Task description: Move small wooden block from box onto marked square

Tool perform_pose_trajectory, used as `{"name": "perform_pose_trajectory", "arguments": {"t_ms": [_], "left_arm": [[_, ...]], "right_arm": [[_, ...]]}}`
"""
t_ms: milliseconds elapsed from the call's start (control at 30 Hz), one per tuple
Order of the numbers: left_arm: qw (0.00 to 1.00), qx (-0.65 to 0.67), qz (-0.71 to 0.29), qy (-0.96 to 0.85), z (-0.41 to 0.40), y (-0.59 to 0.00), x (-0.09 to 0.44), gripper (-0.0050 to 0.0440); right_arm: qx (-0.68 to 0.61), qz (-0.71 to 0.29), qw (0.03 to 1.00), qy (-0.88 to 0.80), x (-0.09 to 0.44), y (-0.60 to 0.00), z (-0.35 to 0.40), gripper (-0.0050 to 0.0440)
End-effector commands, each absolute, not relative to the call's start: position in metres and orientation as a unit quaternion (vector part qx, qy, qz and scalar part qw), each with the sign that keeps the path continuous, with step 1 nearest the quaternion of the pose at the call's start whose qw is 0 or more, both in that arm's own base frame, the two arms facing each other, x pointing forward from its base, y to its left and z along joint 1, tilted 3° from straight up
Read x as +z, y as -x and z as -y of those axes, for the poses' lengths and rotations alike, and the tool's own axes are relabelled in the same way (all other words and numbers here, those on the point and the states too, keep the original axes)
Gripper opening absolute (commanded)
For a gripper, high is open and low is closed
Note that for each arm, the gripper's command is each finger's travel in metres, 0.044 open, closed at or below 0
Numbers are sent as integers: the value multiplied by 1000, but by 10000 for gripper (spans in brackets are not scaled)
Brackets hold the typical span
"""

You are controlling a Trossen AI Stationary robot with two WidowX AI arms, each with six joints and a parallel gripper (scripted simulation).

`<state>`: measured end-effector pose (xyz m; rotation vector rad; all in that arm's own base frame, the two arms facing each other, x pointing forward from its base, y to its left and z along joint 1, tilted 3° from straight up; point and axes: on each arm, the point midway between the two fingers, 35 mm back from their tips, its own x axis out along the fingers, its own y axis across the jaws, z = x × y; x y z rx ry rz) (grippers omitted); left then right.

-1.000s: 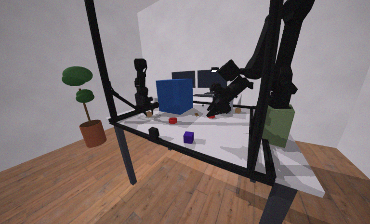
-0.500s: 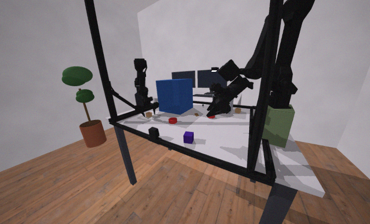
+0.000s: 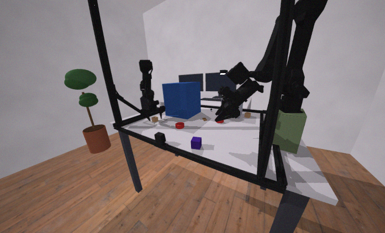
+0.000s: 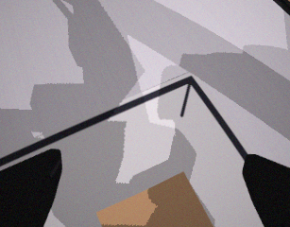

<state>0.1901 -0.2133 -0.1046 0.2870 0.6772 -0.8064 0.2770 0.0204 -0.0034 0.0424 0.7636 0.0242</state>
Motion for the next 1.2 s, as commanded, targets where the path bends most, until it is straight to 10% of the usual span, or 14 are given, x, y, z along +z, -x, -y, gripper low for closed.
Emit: {"name": "perform_pose_trajectory", "arguments": {"t_ms": [0,1167], "left_arm": [[857,-385,-315,-133,219,-195,-91,400],[869,-389,-282,-118,226,-204,8,400]], "right_arm": [[9,-372,928,-22,-3,-277,-20,400],[9,-372,928,-22,-3,-277,-20,400]]}}
